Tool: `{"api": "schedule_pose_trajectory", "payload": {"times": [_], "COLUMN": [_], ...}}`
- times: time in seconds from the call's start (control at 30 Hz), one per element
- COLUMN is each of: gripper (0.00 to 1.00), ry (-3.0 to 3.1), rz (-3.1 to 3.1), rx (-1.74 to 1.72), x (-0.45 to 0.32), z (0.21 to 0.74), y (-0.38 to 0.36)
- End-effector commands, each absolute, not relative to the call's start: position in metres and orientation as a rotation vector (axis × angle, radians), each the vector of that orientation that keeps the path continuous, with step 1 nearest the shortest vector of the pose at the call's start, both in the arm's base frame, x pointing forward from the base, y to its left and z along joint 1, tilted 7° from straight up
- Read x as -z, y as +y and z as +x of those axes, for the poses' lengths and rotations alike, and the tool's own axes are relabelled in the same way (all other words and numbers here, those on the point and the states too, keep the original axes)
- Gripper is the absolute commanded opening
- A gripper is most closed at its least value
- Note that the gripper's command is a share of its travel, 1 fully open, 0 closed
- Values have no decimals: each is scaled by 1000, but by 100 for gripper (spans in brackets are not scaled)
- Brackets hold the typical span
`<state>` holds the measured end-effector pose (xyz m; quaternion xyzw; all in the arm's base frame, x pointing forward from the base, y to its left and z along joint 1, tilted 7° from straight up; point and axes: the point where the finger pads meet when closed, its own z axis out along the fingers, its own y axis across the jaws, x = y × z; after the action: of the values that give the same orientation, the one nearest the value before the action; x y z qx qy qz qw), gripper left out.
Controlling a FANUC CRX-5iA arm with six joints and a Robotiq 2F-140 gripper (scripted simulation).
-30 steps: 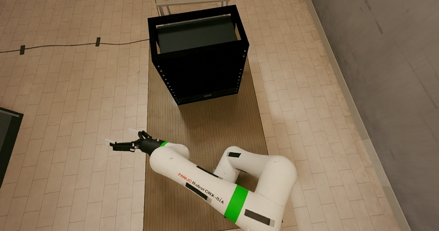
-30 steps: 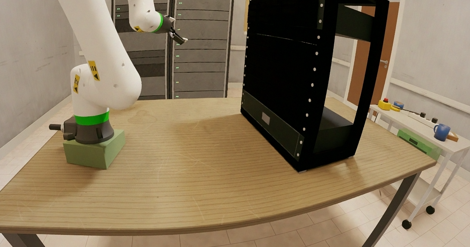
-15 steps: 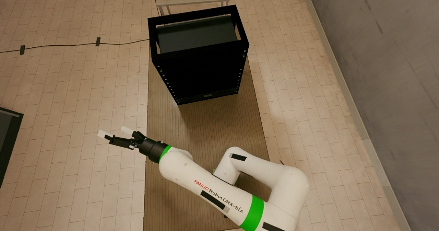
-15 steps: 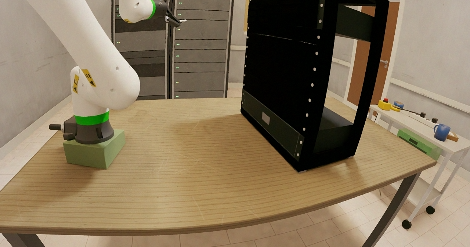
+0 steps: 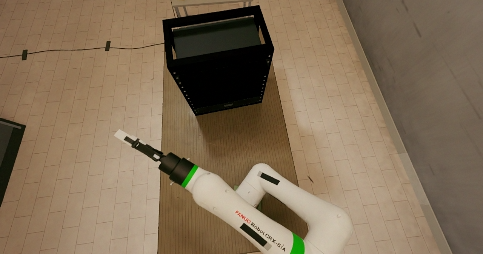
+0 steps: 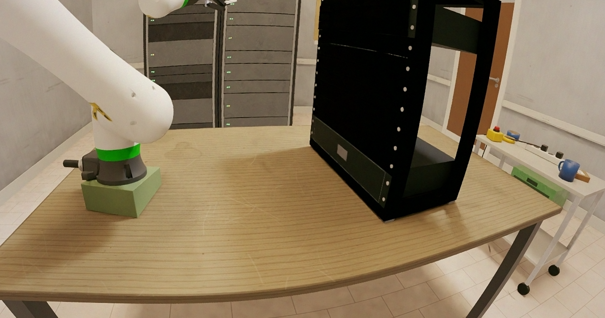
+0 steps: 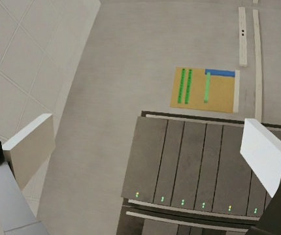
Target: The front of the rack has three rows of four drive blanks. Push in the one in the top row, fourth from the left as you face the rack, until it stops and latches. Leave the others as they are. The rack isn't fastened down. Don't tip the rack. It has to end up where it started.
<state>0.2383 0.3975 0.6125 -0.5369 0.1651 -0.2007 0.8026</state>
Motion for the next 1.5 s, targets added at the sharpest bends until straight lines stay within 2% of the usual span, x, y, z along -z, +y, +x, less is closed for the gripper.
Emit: {"api": "schedule_pose_trajectory", "payload": {"times": [0.0,0.73,1.47], "gripper": [100,100,100], "ry": [426,742,967], "rz": [-1015,-569,-120], "rx": [354,-41,-465], "x": [-637,-700,-689], "z": [241,261,300], "y": [366,219,83]}}
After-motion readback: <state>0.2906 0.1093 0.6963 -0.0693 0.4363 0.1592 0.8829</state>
